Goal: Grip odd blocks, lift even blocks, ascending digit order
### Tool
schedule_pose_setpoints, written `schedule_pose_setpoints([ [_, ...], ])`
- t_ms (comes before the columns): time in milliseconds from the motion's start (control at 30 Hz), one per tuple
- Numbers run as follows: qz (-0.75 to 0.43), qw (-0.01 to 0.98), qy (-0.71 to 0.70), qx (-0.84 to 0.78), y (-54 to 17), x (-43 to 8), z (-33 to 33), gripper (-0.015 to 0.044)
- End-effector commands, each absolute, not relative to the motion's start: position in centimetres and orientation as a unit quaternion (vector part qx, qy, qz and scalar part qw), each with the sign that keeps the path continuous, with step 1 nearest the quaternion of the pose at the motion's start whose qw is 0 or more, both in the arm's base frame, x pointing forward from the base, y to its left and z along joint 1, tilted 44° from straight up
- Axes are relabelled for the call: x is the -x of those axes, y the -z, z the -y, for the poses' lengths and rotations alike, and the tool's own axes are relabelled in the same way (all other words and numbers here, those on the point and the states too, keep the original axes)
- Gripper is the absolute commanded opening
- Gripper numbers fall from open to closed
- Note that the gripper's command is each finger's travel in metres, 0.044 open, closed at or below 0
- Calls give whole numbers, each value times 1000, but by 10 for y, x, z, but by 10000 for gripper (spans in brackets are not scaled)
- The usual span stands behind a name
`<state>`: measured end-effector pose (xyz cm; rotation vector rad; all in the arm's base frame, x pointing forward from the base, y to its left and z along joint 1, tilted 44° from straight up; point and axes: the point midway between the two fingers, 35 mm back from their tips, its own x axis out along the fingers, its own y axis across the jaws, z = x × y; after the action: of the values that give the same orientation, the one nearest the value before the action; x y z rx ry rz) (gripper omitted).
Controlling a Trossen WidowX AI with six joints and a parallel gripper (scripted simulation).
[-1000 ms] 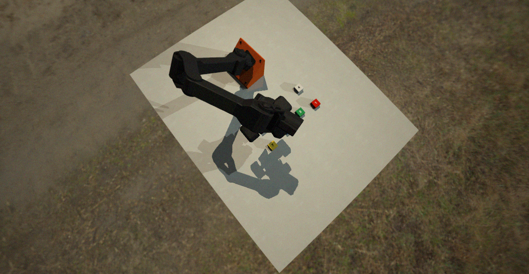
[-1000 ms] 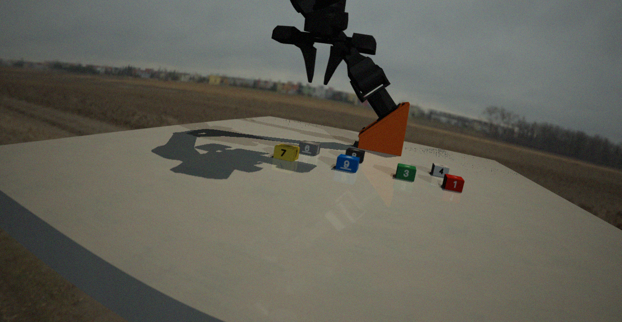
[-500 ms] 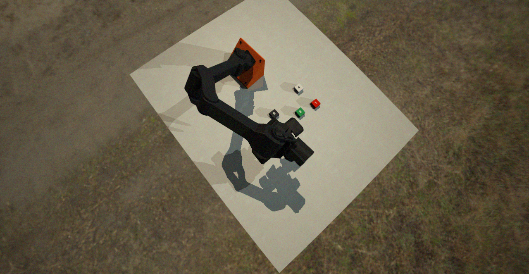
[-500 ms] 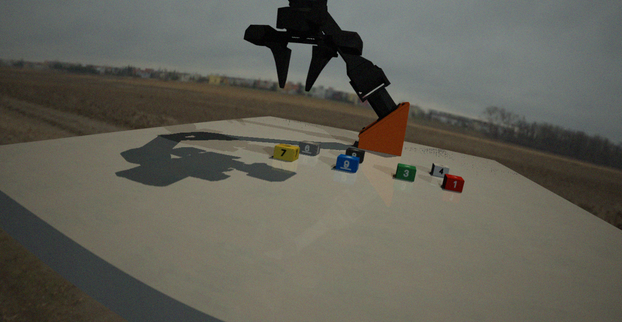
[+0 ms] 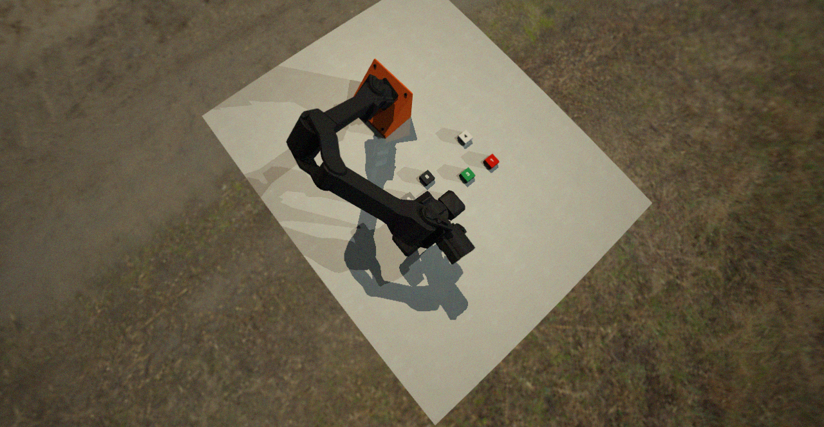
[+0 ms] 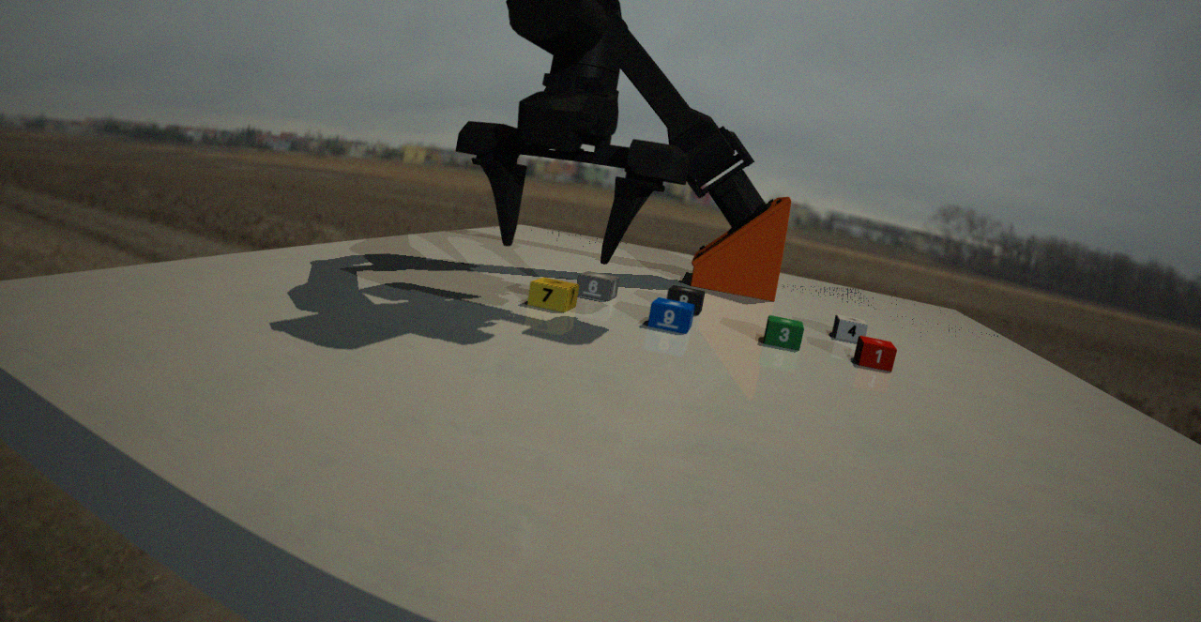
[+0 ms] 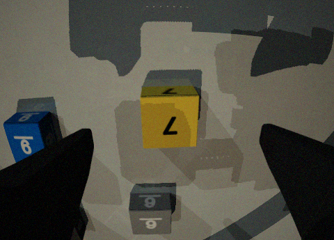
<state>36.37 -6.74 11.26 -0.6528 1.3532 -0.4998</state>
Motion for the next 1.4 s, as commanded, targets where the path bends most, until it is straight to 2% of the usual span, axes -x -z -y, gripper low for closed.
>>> schedule_pose_setpoints([
  [0,-614,697,224,296,-104,-362,74,400],
  [567,-614,697,224,297,-87,-365,91,400],
  [933,-614,697,224,297,-87,-365,91,120],
  [1367,-614,697,224,297,-87,-365,91,120],
])
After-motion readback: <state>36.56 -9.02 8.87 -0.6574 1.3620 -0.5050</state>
